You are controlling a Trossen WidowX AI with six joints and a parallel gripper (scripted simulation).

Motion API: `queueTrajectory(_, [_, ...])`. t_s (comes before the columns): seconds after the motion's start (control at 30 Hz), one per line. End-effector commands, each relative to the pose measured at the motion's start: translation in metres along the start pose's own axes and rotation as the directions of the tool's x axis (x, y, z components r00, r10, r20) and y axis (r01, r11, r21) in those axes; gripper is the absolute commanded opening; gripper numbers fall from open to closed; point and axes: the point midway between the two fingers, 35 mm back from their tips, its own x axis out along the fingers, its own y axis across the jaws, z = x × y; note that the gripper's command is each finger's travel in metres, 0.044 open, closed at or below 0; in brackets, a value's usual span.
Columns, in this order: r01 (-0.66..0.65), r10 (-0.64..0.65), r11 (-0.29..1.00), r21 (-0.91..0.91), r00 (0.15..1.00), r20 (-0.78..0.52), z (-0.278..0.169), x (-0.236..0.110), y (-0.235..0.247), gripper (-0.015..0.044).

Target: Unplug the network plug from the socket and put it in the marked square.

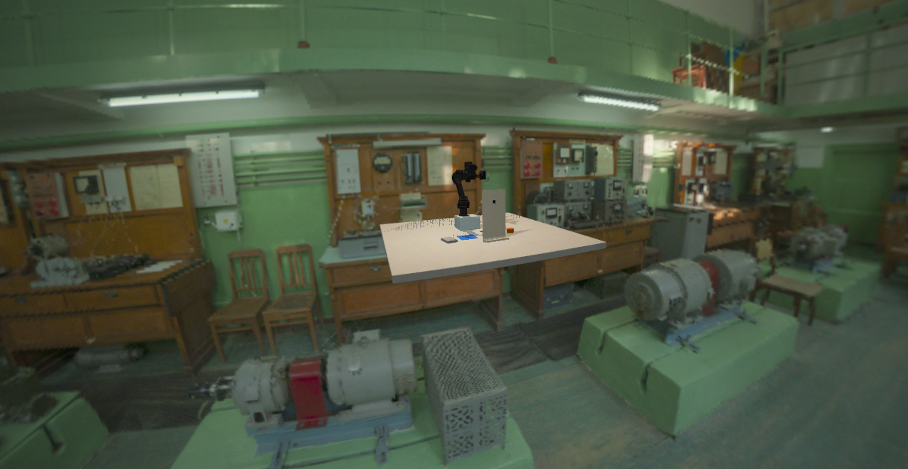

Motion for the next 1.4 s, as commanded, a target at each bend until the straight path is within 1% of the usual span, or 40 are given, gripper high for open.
queueTrajectory(0.0, [-0.001, 0.001, 1.0, 0.006, 1.0, 0.0, -0.001, 0.0, 0.0, 0.0374])
queueTrajectory(0.27, [-0.056, 0.059, 0.965, 0.257, 0.998, -0.008, -0.032, 0.009, 0.009, 0.0164])
queueTrajectory(0.3, [-0.062, 0.067, 0.955, 0.29, 0.998, -0.009, -0.036, 0.01, 0.01, 0.0156])
queueTrajectory(0.53, [-0.097, 0.123, 0.853, 0.512, 0.992, -0.016, -0.065, 0.013, 0.018, 0.0156])
queueTrajectory(0.77, [-0.11, 0.178, 0.701, 0.705, 0.984, -0.024, -0.094, 0.01, 0.026, 0.0156])
queueTrajectory(1.07, [-0.084, 0.248, 0.448, 0.89, 0.968, -0.034, -0.128, 0.0, 0.036, 0.0156])
queueTrajectory(1.37, [-0.008, 0.316, 0.159, 0.987, 0.948, -0.044, -0.159, -0.018, 0.046, 0.0156])
